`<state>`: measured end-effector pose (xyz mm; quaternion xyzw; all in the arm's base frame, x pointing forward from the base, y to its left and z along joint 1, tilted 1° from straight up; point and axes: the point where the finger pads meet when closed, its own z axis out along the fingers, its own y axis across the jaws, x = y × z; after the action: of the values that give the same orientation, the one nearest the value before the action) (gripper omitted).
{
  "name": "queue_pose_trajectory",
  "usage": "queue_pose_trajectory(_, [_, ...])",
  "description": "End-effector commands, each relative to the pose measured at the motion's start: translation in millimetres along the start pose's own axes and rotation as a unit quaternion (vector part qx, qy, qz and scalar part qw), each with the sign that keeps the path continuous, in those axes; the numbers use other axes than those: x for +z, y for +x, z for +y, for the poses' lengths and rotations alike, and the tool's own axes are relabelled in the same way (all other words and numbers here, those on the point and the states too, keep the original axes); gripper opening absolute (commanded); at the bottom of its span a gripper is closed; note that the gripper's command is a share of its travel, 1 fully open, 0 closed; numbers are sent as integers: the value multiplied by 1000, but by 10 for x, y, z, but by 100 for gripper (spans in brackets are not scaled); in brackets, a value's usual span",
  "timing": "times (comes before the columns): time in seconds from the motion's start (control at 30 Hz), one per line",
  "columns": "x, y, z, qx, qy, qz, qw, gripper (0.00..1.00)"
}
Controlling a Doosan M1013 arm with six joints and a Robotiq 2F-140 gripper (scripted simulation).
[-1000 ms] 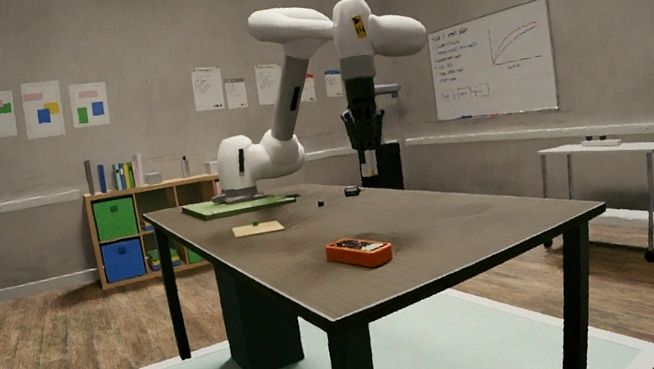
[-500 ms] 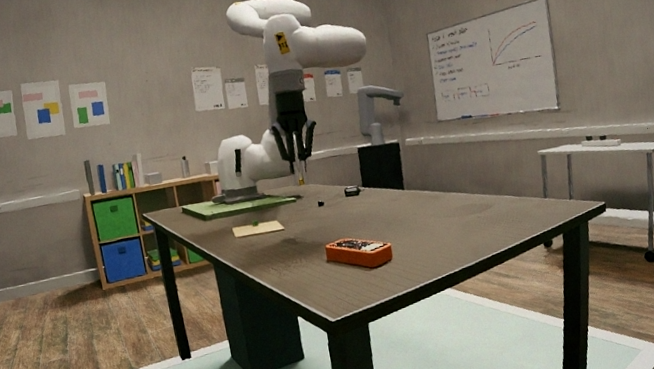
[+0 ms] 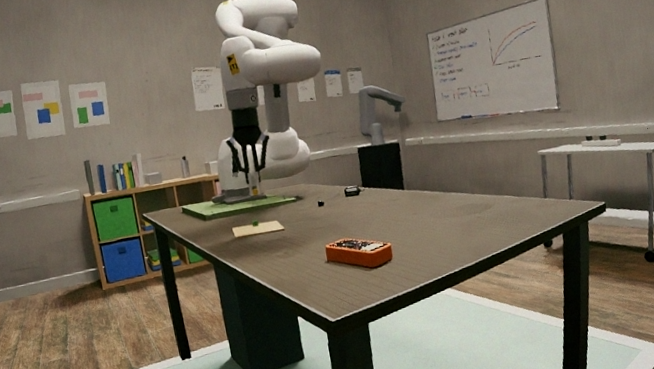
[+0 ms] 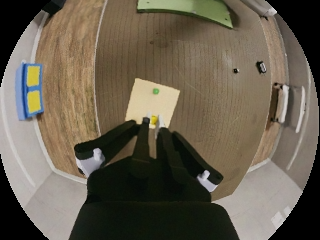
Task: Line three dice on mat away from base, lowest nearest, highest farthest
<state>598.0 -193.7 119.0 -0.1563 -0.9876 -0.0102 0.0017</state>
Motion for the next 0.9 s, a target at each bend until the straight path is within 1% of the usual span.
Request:
queue_pose_trajectory(0.0, [1,92,-80,4,-1,-2,1000,16])
queue_pose_trajectory(0.5, [24,91,-80,4,-1,-2,1000,16])
queue_pose_trajectory(0.7, [179,91,-79,4,-1,-2,1000,16])
queue_pose_trajectory(0.77, [179,91,-79,4,-1,-2,1000,16])
queue_pose_trajectory(0.87, [311,90,-79,4,-1,-2,1000,16])
